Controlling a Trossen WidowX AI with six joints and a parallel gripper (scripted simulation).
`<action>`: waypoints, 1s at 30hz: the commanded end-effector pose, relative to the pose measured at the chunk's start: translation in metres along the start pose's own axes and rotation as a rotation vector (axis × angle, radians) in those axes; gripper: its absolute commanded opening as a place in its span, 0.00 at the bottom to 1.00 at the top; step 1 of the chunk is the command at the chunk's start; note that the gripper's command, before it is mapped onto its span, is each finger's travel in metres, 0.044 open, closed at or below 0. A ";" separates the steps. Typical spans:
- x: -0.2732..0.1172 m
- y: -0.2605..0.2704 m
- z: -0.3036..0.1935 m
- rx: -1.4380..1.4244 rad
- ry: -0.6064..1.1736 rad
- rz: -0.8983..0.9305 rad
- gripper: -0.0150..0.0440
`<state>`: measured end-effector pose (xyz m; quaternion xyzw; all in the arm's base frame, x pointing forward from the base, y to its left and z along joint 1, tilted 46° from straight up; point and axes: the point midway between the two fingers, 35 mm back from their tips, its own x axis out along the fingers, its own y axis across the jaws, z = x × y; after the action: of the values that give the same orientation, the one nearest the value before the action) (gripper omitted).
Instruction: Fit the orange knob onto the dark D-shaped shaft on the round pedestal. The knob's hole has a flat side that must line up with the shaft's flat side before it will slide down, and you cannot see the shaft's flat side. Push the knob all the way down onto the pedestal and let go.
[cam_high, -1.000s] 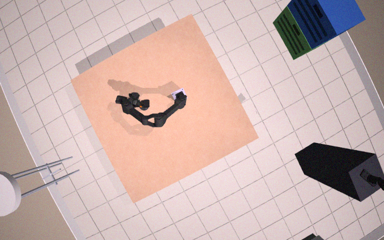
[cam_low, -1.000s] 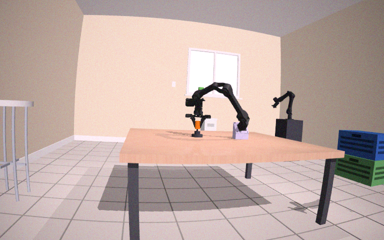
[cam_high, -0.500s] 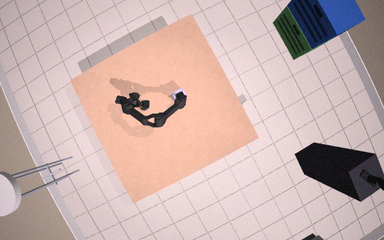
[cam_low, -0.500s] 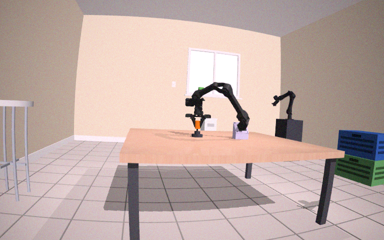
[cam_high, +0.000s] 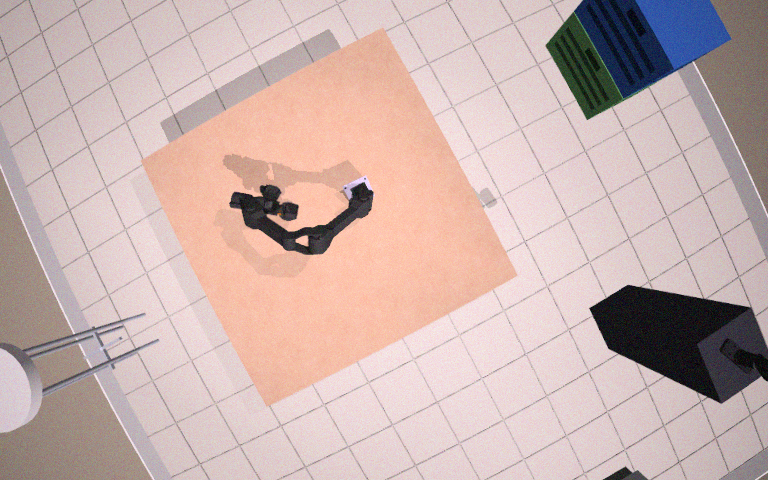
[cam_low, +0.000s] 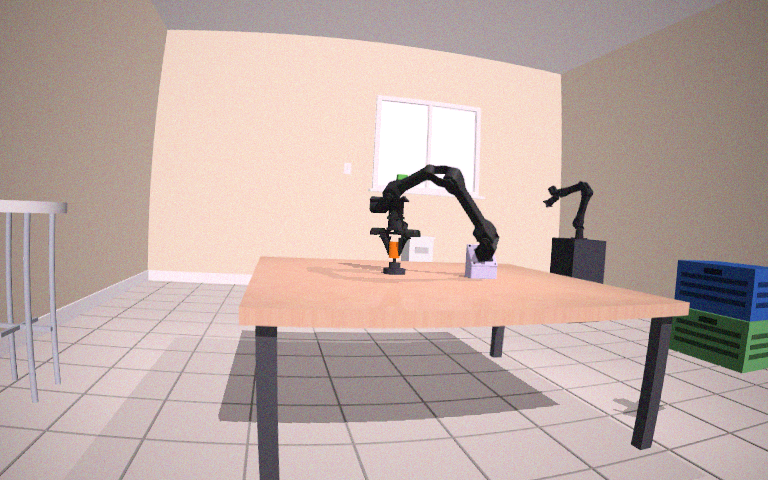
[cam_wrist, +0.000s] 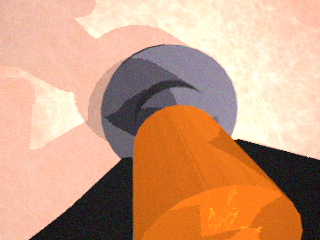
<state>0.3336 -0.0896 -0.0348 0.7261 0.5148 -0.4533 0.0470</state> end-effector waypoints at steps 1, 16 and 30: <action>0.000 0.001 0.000 0.007 0.005 0.003 0.25; -0.005 -0.003 0.002 0.060 0.005 0.003 0.25; -0.002 -0.007 0.005 0.217 0.005 0.003 0.25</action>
<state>0.3260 -0.0894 -0.0330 0.7284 0.4663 -0.5011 -0.0296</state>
